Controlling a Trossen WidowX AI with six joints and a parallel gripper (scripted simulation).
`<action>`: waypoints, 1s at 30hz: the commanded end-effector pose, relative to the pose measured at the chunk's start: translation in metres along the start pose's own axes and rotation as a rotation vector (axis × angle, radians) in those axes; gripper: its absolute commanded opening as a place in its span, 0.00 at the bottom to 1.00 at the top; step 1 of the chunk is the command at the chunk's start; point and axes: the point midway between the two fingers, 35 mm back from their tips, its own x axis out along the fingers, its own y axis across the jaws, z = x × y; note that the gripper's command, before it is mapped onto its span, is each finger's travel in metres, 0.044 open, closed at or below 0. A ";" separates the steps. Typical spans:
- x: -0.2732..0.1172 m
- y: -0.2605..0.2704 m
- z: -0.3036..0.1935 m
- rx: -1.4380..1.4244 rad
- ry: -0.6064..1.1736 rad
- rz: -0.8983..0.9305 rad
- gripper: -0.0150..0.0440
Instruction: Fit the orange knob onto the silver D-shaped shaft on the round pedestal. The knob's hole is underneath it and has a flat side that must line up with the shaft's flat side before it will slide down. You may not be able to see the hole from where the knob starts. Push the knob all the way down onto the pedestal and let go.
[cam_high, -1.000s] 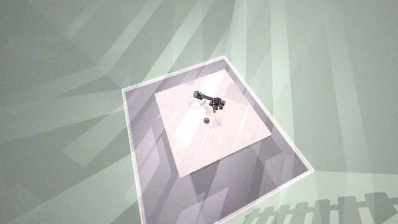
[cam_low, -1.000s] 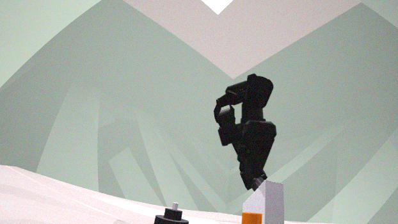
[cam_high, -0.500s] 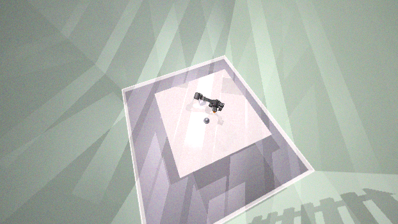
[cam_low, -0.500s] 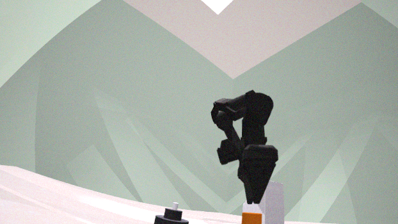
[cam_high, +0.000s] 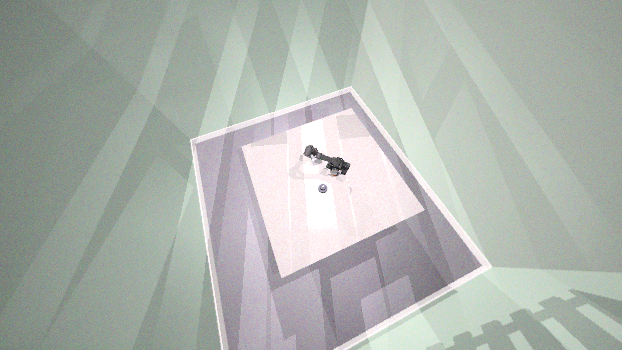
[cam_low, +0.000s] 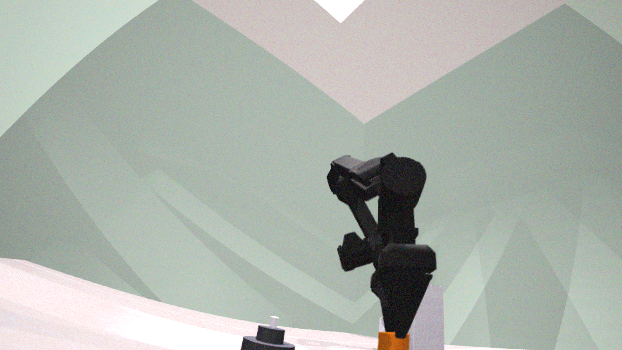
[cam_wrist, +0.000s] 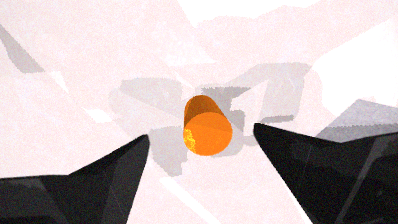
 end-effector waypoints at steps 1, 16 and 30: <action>0.008 -0.002 0.000 -0.003 -0.002 -0.006 1.00; 0.032 -0.003 0.001 -0.002 -0.003 -0.007 1.00; 0.048 -0.005 0.000 -0.002 -0.004 -0.009 0.91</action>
